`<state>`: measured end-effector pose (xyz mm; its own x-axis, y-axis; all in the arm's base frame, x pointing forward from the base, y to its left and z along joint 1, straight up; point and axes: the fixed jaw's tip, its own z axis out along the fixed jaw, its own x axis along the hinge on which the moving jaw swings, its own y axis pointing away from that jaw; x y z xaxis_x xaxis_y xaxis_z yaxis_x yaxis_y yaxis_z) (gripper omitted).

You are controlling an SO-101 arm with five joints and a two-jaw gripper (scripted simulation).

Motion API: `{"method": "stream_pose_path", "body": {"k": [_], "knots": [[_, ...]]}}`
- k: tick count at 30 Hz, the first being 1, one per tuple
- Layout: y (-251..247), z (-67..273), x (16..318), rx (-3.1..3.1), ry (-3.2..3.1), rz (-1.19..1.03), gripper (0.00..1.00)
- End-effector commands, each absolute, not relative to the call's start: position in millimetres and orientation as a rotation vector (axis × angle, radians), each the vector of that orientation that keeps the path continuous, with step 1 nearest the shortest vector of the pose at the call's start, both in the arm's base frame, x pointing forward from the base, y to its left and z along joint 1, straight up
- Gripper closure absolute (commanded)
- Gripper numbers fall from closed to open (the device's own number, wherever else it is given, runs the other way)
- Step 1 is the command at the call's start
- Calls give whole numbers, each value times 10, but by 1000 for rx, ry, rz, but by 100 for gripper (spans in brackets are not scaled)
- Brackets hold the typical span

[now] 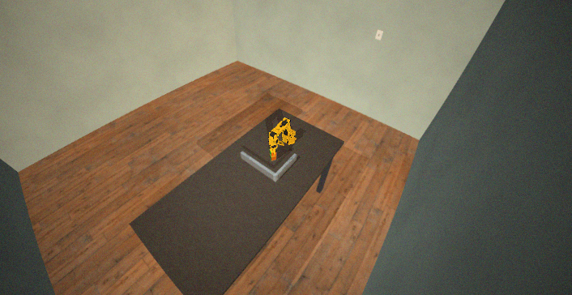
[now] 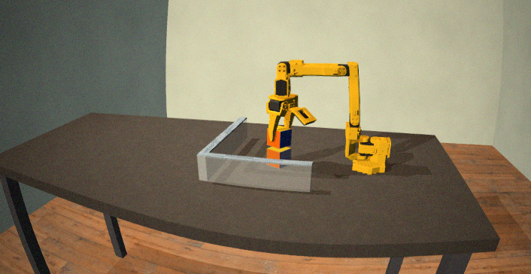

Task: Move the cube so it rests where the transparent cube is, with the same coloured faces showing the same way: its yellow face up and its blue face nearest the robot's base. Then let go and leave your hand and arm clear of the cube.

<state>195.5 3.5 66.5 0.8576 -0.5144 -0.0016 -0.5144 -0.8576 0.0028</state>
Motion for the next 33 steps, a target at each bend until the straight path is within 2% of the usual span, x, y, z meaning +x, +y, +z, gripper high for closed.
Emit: {"method": "stream_pose_path", "body": {"k": [1, 21, 33], "knots": [[42, 733, 2011, 3044, -847, 90, 78], [42, 728, 2012, 3044, -847, 90, 78], [46, 583, 2024, 3043, -847, 85, 78]]}}
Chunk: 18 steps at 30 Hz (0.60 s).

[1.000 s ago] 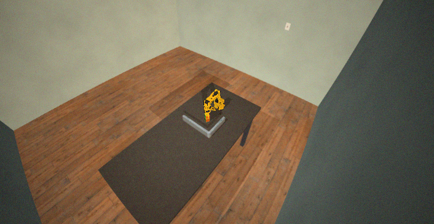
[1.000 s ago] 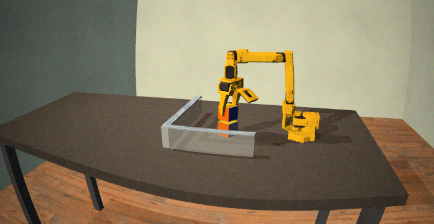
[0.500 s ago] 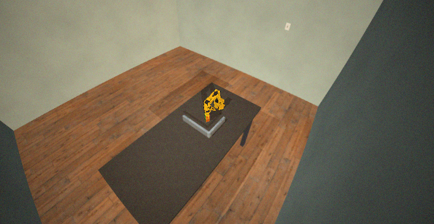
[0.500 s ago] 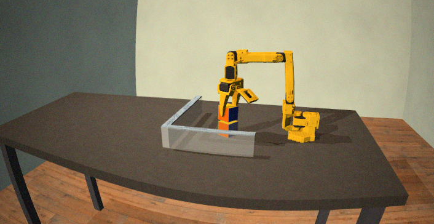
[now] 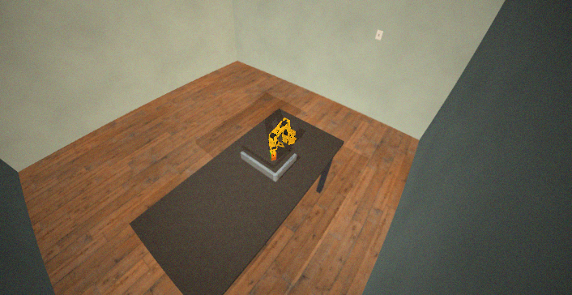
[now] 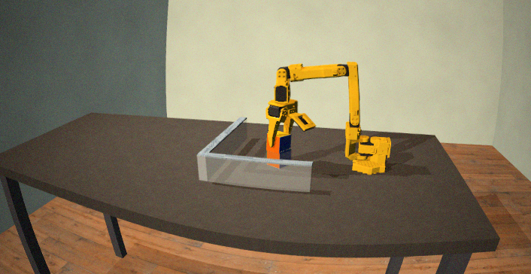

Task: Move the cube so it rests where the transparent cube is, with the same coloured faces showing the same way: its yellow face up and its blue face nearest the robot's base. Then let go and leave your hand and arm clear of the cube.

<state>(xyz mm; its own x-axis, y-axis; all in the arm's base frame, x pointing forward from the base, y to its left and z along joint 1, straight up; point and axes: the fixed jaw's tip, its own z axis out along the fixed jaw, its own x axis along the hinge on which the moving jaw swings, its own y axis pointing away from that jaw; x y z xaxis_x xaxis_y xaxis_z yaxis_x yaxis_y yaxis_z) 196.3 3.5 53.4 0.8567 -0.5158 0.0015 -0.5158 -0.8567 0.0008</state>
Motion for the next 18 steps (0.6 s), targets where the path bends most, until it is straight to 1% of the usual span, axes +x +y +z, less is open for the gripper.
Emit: {"method": "stream_pose_path", "body": {"k": [1, 9, 18], "knots": [[46, 583, 2024, 3043, -847, 85, 78], [49, 459, 2023, 3042, -847, 81, 78], [49, 433, 2021, 3042, -847, 80, 78]]}}
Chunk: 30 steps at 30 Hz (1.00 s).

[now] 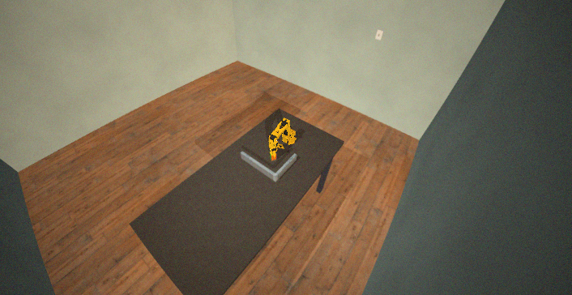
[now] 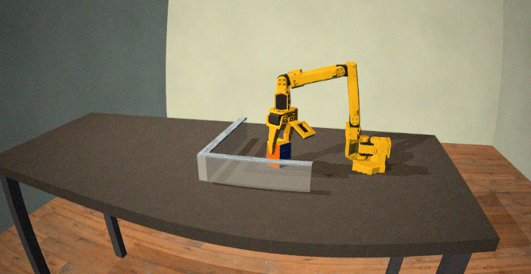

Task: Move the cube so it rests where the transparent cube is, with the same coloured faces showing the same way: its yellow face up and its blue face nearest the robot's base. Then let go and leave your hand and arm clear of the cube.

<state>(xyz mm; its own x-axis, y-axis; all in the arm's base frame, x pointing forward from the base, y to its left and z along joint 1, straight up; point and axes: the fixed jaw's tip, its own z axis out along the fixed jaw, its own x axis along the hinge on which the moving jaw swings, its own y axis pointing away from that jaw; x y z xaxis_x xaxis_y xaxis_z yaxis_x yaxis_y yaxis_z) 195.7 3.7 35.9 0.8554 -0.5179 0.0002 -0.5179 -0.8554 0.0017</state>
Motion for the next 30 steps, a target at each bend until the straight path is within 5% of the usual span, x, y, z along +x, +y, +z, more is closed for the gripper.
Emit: {"method": "stream_pose_path", "body": {"k": [1, 30], "knots": [[49, 433, 2021, 3042, -847, 80, 78], [50, 275, 2029, 3042, -847, 81, 78]]}}
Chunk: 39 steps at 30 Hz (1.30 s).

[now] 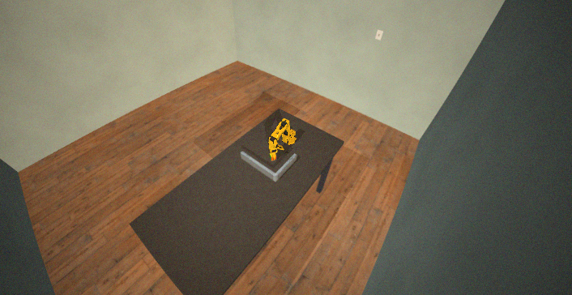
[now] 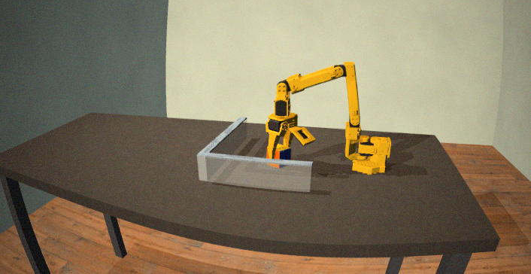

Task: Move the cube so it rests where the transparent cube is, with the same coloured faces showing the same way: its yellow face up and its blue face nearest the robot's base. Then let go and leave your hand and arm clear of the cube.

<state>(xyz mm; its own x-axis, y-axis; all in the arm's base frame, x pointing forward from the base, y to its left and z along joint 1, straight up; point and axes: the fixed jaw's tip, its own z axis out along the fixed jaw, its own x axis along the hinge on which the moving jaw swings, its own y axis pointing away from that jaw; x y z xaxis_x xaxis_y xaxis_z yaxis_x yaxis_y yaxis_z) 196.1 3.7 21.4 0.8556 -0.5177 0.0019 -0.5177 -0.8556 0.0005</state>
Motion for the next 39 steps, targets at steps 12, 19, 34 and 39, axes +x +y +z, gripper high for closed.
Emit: {"method": "stream_pose_path", "body": {"k": [12, 19, 34, 39], "knots": [[50, 274, 2029, 3042, -847, 81, 77], [50, 274, 2029, 3042, -847, 81, 76], [50, 274, 2029, 3042, -847, 81, 72], [50, 274, 2029, 3042, -847, 81, 70]]}}
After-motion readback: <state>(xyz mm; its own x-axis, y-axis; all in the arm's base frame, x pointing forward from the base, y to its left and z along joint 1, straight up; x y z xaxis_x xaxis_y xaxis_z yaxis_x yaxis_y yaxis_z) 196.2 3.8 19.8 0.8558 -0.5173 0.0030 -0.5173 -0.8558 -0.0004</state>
